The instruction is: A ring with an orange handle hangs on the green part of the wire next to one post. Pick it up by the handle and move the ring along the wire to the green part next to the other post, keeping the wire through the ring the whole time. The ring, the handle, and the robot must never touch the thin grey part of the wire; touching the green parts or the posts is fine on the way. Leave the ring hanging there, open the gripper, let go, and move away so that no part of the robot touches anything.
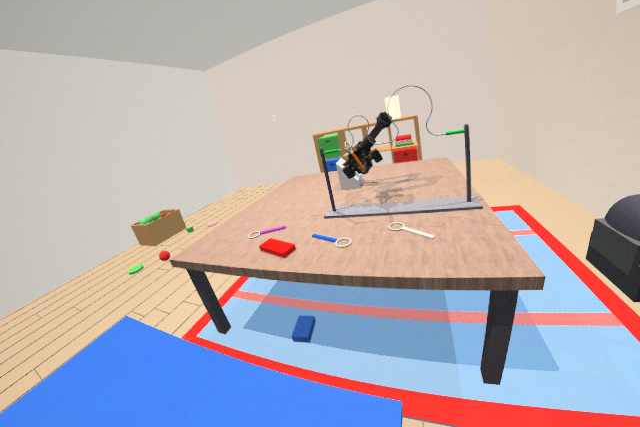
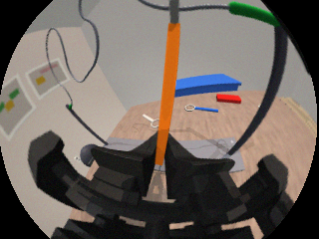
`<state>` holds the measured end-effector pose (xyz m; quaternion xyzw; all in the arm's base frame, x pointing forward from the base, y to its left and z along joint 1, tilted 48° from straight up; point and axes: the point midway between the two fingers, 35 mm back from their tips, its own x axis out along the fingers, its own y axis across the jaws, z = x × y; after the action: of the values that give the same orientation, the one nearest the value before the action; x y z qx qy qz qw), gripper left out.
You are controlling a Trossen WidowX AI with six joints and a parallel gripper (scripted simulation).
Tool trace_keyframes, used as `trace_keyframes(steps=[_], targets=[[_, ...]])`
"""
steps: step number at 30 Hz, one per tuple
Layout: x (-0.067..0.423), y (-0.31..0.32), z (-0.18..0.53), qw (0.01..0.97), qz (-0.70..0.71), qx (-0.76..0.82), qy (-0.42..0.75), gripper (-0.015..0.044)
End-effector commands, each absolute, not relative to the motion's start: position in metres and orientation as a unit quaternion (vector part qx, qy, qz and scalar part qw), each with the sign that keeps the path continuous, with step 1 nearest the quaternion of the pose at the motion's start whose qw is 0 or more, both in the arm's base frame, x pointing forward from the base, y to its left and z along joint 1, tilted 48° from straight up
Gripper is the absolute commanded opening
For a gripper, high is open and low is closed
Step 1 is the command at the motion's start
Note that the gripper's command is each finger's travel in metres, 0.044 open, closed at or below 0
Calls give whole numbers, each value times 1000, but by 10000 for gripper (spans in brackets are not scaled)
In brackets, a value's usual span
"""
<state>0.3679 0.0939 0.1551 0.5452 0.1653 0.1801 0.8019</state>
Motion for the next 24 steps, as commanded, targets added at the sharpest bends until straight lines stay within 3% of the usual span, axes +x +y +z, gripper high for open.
trace_keyframes(steps=[1,24], targets=[[367,87,139,826,174,508,175,-150],[367,56,99,878,158,409,190,-150]])
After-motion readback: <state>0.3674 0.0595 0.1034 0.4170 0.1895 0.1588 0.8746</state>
